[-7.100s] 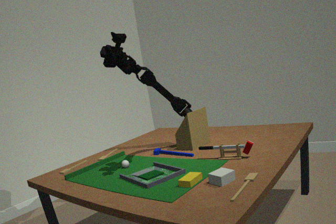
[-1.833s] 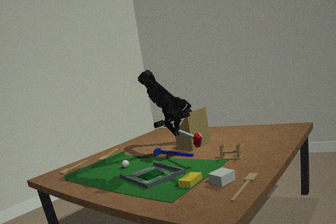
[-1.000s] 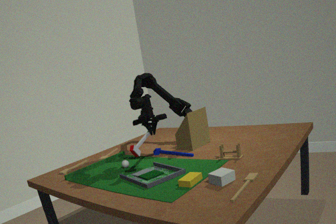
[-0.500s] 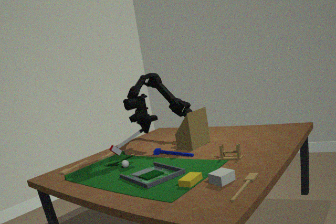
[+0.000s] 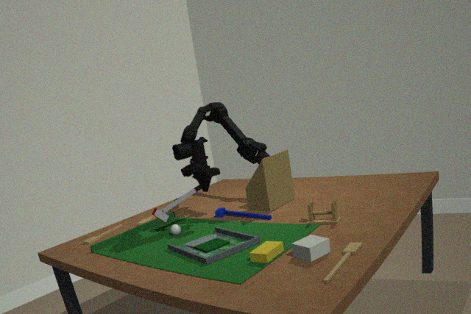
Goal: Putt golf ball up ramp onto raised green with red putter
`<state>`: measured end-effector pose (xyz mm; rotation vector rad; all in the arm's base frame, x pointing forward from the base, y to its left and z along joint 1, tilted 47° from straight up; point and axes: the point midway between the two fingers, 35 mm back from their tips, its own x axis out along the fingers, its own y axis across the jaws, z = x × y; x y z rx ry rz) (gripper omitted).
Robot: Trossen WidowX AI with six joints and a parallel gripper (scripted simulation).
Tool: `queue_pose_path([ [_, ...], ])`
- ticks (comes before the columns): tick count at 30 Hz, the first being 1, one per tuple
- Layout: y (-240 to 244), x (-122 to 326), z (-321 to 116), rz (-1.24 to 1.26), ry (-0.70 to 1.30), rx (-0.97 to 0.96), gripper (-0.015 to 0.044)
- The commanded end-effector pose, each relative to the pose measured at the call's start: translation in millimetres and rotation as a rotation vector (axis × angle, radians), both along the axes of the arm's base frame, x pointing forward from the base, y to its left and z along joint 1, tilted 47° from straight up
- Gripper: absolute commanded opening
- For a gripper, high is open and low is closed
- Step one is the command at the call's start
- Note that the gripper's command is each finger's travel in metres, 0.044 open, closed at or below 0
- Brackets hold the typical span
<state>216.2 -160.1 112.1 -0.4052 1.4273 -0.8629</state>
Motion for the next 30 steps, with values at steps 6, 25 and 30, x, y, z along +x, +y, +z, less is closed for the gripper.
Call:
queue_pose_path([
  [6,-12,-2,-12,0.005,0.001,-0.002,0.0],
  [25,-32,-4,-30,0.005,0.001,-0.004,0.0],
  [30,-31,-5,-27,-0.003,0.0,-0.007,0.0],
])
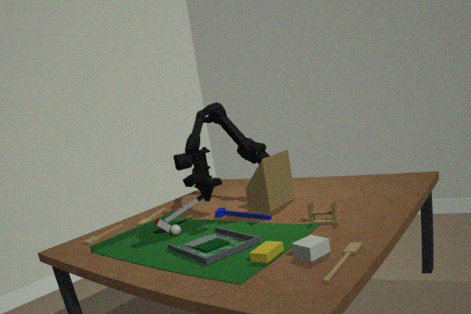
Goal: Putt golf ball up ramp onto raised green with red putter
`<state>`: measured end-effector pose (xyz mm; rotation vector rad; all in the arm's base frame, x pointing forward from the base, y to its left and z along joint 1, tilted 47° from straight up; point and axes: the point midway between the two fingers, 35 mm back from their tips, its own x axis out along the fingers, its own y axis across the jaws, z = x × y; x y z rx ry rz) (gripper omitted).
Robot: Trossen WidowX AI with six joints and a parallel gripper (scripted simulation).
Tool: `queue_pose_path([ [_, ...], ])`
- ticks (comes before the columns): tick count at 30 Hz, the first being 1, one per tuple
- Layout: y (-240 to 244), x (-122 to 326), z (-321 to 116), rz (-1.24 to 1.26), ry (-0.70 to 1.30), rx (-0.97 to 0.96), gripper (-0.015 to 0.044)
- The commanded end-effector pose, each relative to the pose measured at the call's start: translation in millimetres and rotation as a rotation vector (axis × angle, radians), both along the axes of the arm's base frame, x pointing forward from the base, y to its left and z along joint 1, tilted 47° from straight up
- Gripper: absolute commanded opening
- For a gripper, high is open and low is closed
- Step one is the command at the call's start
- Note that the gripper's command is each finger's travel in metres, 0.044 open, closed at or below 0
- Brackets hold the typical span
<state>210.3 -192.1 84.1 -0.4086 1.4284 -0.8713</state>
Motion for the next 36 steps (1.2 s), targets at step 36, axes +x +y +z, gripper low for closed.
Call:
queue_pose_path([
  [36,69,30,-79,0.009,-0.002,0.01,0.0],
])
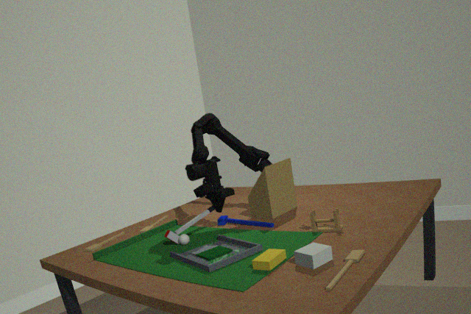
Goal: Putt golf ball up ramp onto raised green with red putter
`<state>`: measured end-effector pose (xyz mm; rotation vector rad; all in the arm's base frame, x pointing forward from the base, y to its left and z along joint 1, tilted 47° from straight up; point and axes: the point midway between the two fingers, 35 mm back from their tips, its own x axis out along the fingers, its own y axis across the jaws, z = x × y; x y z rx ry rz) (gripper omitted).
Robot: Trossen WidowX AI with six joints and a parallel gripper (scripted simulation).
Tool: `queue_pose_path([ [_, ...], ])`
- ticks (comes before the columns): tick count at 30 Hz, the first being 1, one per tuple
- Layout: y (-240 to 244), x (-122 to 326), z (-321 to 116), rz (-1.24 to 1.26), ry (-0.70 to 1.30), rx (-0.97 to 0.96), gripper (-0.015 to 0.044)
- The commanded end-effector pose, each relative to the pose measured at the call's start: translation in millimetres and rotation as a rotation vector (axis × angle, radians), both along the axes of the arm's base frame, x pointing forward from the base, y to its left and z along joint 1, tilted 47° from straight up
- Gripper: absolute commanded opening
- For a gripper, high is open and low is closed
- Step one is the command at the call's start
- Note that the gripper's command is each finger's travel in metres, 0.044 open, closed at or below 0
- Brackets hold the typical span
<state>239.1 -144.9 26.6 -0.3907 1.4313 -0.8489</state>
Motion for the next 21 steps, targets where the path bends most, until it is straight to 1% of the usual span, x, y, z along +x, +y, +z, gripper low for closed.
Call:
queue_pose_path([
  [1,23,1,-23,0.004,0.003,-0.017,0.0],
  [7,29,3,-18,0.004,0.002,-0.014,0.0],
  [17,66,7,17,0.004,0.003,-0.013,0.0],
  [21,61,5,10,0.006,0.017,-0.015,0.0],
])
